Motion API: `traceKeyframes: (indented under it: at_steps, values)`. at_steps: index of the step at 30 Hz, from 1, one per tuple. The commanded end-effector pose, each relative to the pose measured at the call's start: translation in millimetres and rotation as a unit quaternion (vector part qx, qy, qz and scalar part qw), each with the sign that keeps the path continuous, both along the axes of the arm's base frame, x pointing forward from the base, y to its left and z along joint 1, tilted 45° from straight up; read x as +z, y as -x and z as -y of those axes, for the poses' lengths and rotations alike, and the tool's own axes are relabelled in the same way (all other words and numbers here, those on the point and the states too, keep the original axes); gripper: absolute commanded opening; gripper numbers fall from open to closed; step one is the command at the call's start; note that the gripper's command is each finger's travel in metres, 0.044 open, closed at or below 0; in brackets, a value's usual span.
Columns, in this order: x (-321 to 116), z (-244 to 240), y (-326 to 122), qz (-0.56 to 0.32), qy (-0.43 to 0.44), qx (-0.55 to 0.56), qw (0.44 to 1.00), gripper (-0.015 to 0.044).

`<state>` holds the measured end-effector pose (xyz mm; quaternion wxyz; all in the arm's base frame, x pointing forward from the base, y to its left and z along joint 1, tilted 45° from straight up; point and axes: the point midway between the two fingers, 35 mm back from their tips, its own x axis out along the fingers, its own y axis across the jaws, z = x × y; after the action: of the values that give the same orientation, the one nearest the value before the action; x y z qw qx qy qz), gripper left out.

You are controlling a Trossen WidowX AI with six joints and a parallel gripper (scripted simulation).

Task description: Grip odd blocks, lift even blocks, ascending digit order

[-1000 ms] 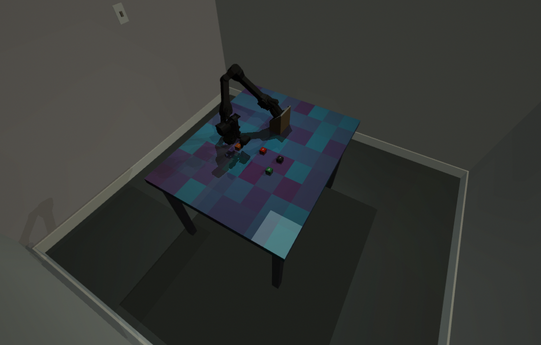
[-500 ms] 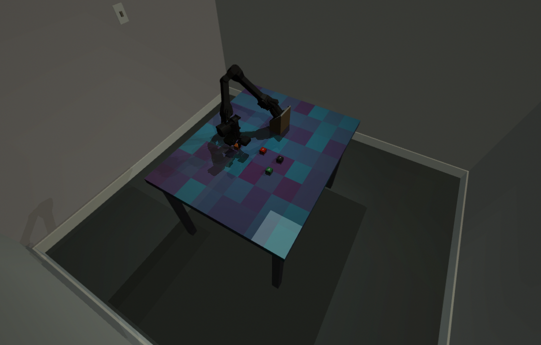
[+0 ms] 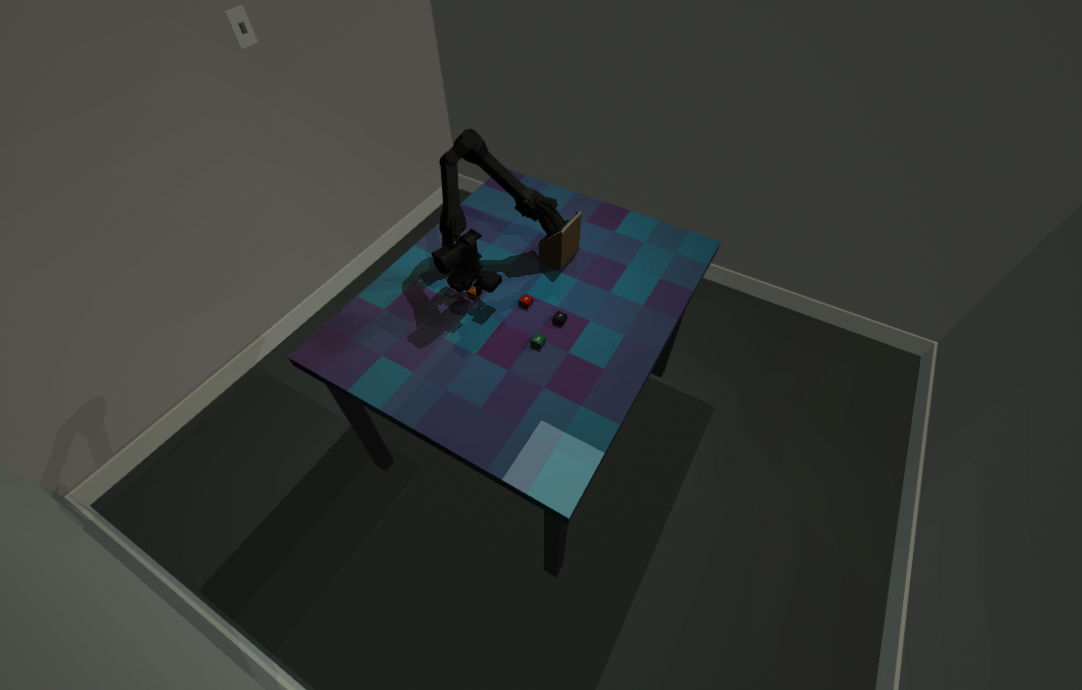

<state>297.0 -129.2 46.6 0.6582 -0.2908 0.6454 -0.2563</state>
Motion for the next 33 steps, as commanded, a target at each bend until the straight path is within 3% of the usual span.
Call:
traceKeyframes:
  at_steps: [1, 9, 21, 28, 31, 33]
  values:
    - [0, 0, 0, -0.002, 0.001, 0.001, 1.0, 0.0199]
    - [0, 0, 0, -0.002, 0.001, 0.001, 1.0, 0.04]
    - [25, -26, 1, -0.002, 0.0, 0.001, 1.0, 0.04]
    - [79, -82, 3, -0.002, -0.002, 0.001, 1.0, 0.0216]
    - [81, -84, 4, -0.002, -0.002, 0.001, 1.0, 0.0138]
    - [81, -84, 4, -0.002, -0.002, 0.001, 1.0, 0.012]
